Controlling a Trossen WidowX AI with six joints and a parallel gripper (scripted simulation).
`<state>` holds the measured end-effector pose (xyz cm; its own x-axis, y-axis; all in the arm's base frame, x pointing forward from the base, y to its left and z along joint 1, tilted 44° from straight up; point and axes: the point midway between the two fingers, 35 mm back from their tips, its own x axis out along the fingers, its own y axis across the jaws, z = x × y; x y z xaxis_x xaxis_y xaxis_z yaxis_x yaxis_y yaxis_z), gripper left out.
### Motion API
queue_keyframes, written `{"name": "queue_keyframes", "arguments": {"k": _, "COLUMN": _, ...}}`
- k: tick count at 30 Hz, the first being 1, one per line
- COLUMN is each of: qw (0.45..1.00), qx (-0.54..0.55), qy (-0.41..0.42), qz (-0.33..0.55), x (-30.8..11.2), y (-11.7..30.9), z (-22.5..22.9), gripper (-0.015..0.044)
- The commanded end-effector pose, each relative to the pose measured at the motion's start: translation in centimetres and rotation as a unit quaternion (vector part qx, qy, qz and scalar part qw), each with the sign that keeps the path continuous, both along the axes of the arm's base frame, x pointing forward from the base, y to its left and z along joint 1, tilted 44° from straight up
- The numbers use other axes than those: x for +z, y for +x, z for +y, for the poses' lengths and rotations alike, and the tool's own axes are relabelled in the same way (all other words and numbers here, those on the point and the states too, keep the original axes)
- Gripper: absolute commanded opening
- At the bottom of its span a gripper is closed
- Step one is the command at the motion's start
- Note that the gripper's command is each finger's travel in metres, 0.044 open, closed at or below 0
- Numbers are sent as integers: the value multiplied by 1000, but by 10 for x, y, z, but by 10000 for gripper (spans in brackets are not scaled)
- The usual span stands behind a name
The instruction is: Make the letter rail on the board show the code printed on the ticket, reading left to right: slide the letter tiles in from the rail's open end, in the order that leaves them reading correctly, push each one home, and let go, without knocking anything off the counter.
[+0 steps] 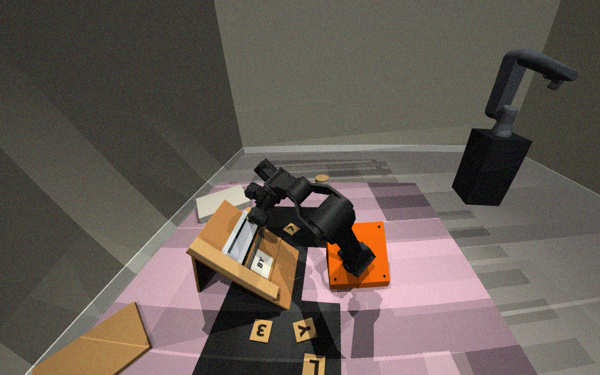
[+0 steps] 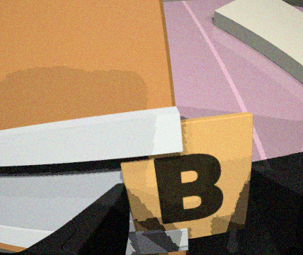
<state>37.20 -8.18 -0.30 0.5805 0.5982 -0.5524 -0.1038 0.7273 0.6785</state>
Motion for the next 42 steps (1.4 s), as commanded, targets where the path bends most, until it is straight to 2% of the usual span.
{"name": "queue_keyframes", "arguments": {"k": 1, "qw": 1000, "qx": -1, "qy": 0, "qz": 3, "x": 1, "y": -1, "z": 3, "gripper": 0}}
{"name": "queue_keyframes", "arguments": {"k": 42, "qw": 1000, "qx": -1, "qy": 1, "qz": 4, "x": 14, "y": -2, "z": 16, "gripper": 0}}
